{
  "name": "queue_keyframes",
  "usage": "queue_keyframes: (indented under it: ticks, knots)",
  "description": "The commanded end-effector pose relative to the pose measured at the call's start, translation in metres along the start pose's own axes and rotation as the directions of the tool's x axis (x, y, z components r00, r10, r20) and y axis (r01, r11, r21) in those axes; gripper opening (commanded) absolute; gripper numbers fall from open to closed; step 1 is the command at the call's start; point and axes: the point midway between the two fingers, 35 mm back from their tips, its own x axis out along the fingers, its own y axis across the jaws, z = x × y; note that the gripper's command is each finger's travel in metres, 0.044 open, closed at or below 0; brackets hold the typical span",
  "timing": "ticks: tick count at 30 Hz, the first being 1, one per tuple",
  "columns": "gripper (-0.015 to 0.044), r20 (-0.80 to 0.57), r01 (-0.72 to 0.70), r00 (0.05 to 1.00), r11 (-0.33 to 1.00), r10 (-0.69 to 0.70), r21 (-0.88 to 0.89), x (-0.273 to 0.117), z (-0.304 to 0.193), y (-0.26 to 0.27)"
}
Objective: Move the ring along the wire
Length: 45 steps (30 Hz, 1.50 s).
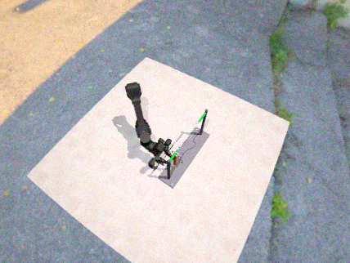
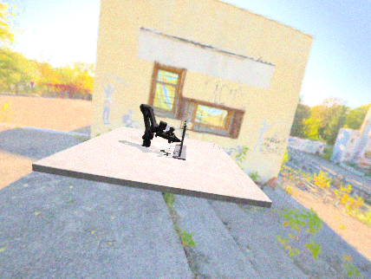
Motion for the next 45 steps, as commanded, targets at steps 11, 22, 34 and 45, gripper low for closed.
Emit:
queue_keyframes:
  ticks: [11, 22, 34, 45]
  knots:
    - [0.016, 0.005, 0.004, 1.0, 1.0, -0.004, 0.002, 0.022, 0.002, -0.001]
    - [0.016, 0.009, 0.004, 1.0, 1.0, -0.004, 0.003, 0.04, 0.0, 0.001]
    - [0.016, 0.01, 0.004, 1.0, 1.0, -0.004, 0.004, 0.045, -0.001, 0.002]
    - [0.016, 0.01, 0.004, 1.0, 1.0, -0.004, 0.004, 0.045, -0.001, 0.002]
